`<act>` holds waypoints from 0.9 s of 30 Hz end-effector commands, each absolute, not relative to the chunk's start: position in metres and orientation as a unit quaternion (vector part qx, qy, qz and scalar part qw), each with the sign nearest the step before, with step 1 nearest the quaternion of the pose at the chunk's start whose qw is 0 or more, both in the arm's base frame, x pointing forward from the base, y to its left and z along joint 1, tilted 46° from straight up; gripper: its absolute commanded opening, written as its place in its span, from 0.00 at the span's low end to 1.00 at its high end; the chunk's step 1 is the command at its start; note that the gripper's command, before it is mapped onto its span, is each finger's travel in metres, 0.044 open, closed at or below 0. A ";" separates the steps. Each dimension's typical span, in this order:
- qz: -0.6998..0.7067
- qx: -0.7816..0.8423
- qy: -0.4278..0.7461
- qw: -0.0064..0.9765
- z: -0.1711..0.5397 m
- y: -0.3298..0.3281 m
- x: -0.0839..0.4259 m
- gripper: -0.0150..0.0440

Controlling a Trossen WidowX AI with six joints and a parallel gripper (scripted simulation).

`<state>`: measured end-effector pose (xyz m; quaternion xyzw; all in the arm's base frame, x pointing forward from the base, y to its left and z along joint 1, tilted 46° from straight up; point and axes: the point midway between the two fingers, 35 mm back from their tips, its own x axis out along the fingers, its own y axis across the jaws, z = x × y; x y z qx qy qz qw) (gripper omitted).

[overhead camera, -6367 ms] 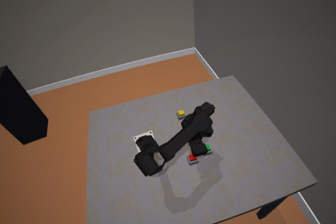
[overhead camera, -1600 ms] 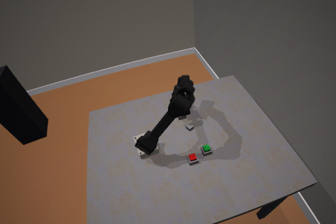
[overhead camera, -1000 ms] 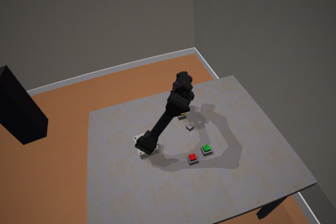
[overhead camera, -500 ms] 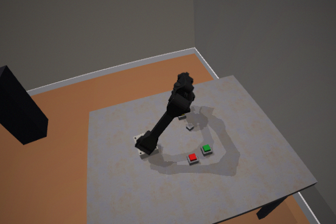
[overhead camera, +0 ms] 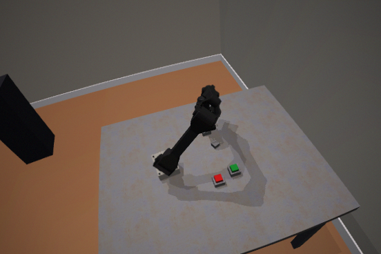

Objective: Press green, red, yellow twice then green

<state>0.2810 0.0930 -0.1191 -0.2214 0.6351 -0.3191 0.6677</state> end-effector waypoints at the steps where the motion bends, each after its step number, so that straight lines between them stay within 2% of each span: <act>1: -0.319 -0.226 0.636 0.666 -0.120 0.091 0.279 0.29; 12: -0.319 -0.226 0.636 0.666 -0.120 0.091 0.279 0.29; 21: -0.318 -0.226 0.636 0.666 -0.094 0.117 0.280 0.29; 27: -0.318 -0.225 0.637 0.665 -0.053 0.160 0.280 0.29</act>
